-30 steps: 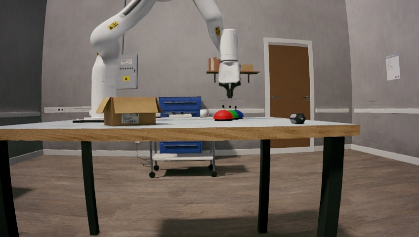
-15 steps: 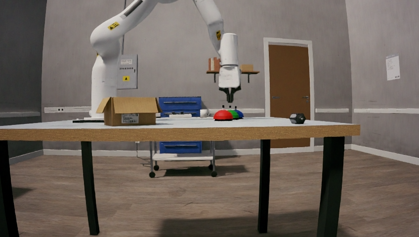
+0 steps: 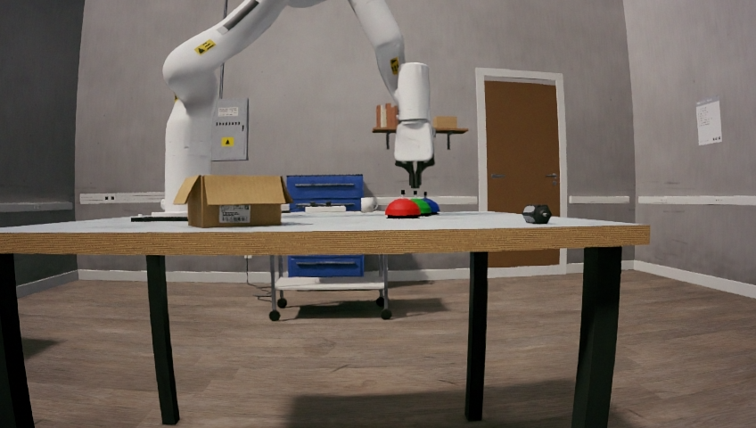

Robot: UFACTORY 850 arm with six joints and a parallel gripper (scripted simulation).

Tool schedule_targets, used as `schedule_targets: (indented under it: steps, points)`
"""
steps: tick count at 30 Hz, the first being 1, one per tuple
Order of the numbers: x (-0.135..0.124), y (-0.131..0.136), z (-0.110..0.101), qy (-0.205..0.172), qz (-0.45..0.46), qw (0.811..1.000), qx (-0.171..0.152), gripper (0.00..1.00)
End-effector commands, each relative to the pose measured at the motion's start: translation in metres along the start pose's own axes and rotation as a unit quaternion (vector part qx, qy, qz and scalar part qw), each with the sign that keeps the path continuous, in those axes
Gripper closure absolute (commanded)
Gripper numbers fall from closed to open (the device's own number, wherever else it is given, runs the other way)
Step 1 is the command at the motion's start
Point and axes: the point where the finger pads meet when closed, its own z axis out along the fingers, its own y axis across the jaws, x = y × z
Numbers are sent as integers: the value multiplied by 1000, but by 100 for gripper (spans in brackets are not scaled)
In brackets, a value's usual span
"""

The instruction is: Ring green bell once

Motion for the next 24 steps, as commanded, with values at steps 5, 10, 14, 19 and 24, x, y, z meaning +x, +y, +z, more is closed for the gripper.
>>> schedule_targets:
  steps: [5,10,14,19,24]
  points:
    - [0,1,-1,1,0,1000,-1,100]
    - [0,1,-1,1,0,1000,-1,100]
    - [0,1,1,1,0,1000,-1,100]
    - [0,1,5,1,0,1000,-1,100]
    - [0,1,9,1,0,1000,-1,100]
